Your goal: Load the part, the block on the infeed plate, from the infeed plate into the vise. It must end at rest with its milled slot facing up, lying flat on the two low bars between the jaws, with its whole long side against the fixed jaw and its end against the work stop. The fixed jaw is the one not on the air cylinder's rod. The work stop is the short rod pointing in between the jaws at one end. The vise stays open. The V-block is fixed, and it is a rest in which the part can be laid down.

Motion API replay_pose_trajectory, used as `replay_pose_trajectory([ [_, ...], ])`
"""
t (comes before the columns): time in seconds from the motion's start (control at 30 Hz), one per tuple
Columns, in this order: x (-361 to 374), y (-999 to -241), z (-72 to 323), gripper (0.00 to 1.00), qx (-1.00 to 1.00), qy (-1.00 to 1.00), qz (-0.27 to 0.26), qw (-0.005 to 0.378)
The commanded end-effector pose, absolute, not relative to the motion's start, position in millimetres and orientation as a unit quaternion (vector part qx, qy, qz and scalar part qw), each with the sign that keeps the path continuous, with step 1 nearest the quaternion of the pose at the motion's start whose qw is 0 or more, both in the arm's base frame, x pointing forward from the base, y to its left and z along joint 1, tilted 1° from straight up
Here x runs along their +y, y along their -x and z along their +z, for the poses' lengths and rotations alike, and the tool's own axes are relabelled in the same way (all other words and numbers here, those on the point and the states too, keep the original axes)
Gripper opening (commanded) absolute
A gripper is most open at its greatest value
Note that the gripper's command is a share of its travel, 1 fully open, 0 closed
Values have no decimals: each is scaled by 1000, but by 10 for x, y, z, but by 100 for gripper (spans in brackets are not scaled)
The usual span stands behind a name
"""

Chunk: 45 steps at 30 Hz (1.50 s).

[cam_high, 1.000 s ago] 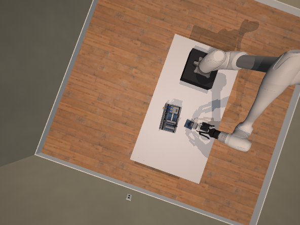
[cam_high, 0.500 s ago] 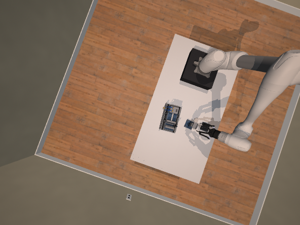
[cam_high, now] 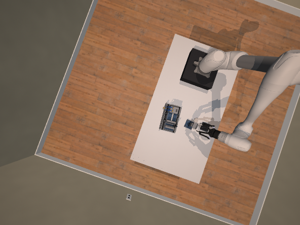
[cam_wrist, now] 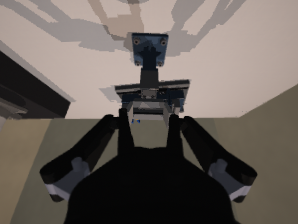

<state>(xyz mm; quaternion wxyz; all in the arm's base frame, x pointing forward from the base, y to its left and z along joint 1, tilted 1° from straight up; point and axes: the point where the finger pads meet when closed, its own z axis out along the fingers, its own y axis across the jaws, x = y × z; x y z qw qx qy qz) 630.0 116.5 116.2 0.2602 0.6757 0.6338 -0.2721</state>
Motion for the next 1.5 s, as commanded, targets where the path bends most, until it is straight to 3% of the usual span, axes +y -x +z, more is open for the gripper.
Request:
replay_pose_trajectory([
  [0.0, 1165, -6300, 1163, 0, 634, -676, -272, 260],
  [0.8, 1160, -6299, 1165, 0, 636, -679, -265, 253],
  [1.47, 1136, -6298, 1185, 0, 651, -694, -223, 214],
])
